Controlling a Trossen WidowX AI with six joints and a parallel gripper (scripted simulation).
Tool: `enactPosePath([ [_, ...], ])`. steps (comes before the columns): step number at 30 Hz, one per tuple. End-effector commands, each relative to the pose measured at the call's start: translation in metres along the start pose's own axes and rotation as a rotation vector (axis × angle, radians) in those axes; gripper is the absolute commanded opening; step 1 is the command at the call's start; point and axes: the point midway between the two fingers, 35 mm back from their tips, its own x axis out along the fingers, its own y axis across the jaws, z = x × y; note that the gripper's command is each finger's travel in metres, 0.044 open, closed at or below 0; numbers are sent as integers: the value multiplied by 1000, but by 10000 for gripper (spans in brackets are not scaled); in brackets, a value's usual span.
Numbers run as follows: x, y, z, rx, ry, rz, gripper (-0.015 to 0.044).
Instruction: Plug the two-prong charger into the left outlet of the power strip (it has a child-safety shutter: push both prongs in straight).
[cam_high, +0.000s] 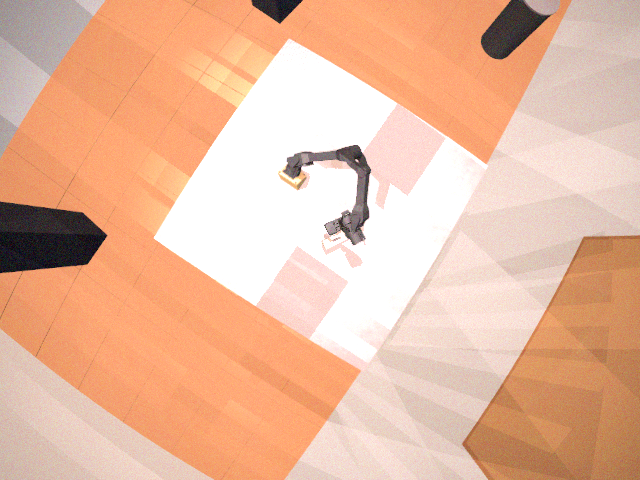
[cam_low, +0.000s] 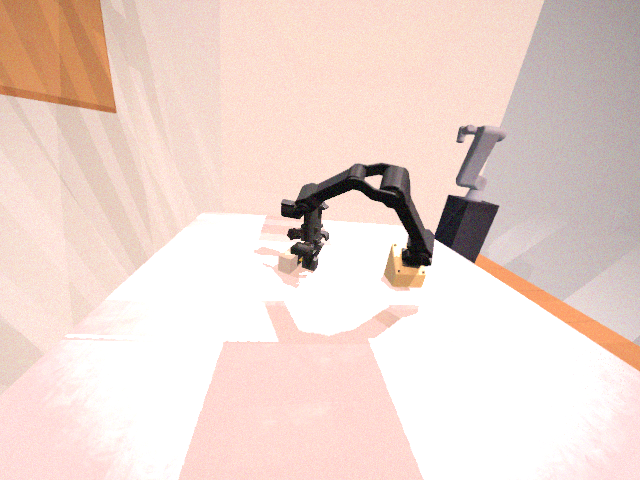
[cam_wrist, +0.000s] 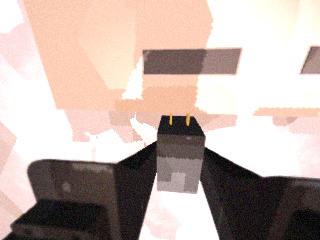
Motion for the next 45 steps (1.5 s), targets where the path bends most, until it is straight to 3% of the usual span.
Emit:
enactPosePath([
  [1,0,1,1,5,0,5,0],
  [45,-2,1,15,4,0,5,0],
])
